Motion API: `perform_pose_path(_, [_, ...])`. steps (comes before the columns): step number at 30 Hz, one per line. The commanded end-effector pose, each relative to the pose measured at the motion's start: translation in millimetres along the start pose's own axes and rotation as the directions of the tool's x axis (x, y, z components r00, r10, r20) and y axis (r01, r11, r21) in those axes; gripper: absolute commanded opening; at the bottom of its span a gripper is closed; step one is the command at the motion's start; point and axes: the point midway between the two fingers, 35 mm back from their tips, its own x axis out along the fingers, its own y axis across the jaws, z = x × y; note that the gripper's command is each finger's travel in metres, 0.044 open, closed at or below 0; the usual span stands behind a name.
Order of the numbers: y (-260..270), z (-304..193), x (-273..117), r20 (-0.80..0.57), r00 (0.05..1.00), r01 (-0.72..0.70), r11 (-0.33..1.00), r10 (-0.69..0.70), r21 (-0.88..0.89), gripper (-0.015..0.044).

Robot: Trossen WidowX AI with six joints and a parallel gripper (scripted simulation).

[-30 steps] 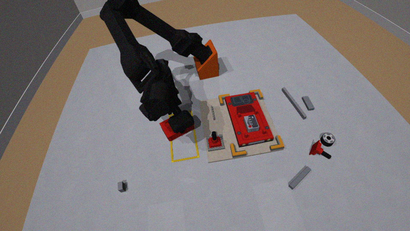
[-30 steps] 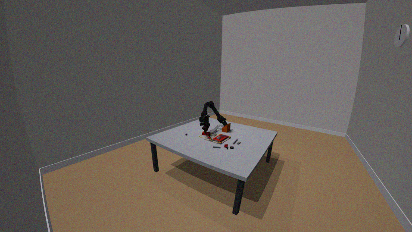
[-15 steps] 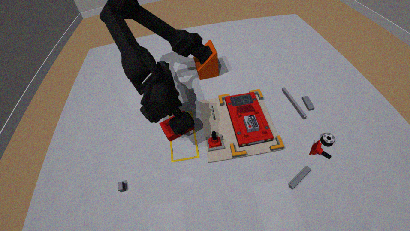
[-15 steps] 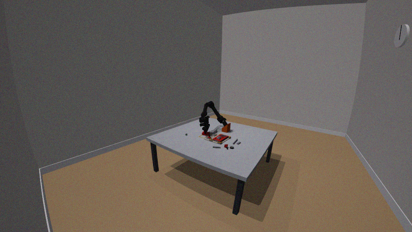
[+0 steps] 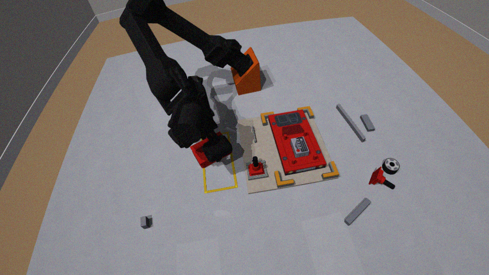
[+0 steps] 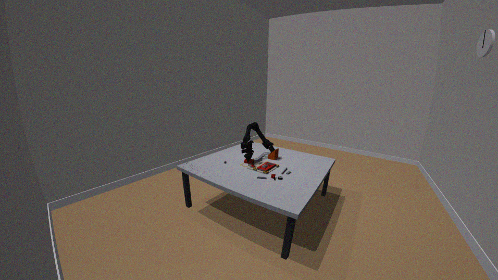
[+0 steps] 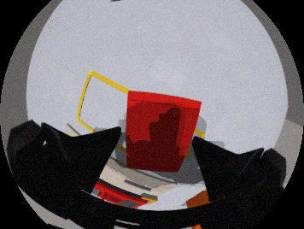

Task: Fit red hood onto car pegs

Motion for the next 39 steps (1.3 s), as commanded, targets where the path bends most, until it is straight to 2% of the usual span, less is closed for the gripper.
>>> perform_pose_path(1, [-0.5,-0.7,3.1,-0.003,1.0,0.001,1.0,-0.001,-0.004,0.044])
perform_pose_path(4, [-0.5,-0.7,4.6,-0.003,1.0,0.001,1.0,-0.001,-0.004,0.044])
perform_pose_path(8, [-0.1,0.0,2.0,0.0,1.0,0.0,1.0,0.0,0.0,0.0335])
perform_pose_path(17, [-0.1,0.0,2.0,0.0,1.0,0.0,1.0,0.0,0.0,0.0275])
perform_pose_path(27, [0.1,-0.3,-7.2,-0.001,1.0,-0.001,1.0,0.001,-0.002,0.0012])
perform_pose_path(28, [0.1,-0.3,-9.2,-0.001,1.0,-0.001,1.0,0.001,-0.002,0.0])
perform_pose_path(39, [0.3,-0.3,-37.2,-0.003,1.0,-0.001,1.0,0.001,-0.002,0.0])
